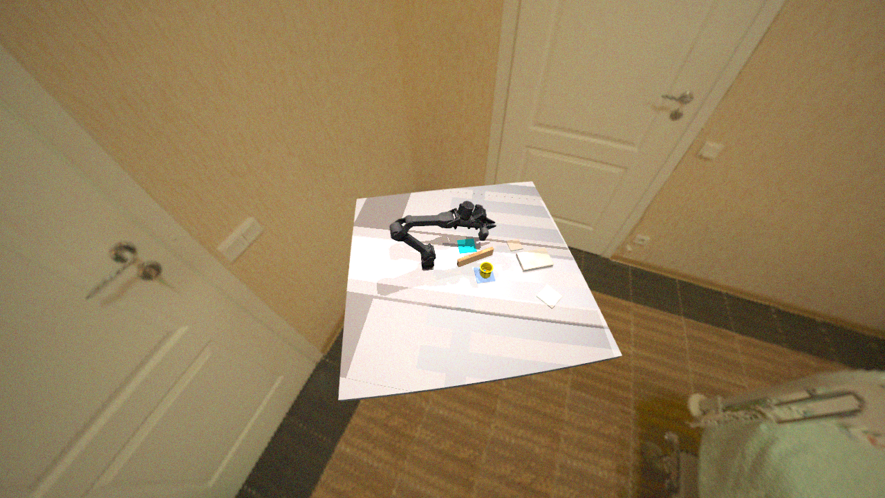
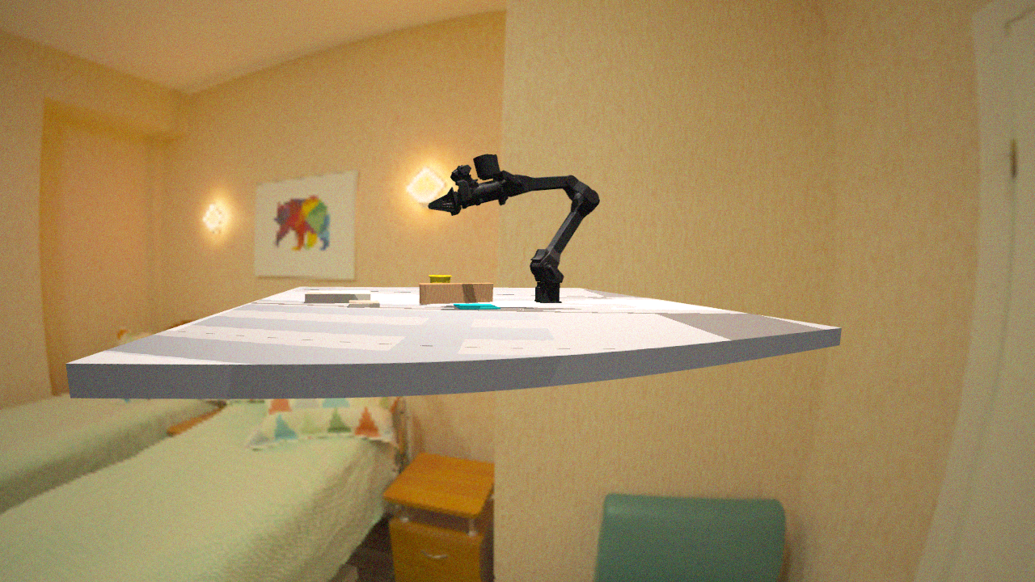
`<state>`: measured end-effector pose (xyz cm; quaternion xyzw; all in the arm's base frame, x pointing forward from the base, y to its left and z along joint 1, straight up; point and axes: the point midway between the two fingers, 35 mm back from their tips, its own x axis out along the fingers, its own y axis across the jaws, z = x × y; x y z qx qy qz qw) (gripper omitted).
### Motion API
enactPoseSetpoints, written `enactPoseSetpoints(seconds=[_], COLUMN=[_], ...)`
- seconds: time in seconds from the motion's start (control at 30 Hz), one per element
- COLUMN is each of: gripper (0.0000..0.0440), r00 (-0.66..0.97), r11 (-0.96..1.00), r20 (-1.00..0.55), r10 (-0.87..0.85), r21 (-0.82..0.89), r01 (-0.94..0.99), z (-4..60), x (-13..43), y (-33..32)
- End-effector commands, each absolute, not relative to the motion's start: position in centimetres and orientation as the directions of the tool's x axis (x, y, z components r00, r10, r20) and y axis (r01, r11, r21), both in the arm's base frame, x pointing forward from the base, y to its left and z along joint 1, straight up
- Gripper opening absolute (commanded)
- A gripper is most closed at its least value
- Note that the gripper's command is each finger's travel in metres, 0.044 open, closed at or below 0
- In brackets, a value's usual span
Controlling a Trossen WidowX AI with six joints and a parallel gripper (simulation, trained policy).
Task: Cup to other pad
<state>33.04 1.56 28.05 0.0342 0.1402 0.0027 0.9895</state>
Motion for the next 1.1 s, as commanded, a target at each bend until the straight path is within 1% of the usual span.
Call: enactPoseSetpoints(seconds=[0.0,0.57,1.07], gripper=[0.0088,0.0104,0.0112], r00=[0.945,0.825,0.662], r11=[0.997,0.993,0.996], r20=[-0.327,-0.565,-0.749], r10=[0.017,0.023,-0.003], r21=[0.083,0.107,0.06], r01=[0.011,0.046,0.072], z=[27.6,25.5,23.3], x=[33.2,33.5,33.0], y=[1.8,2.6,2.3])
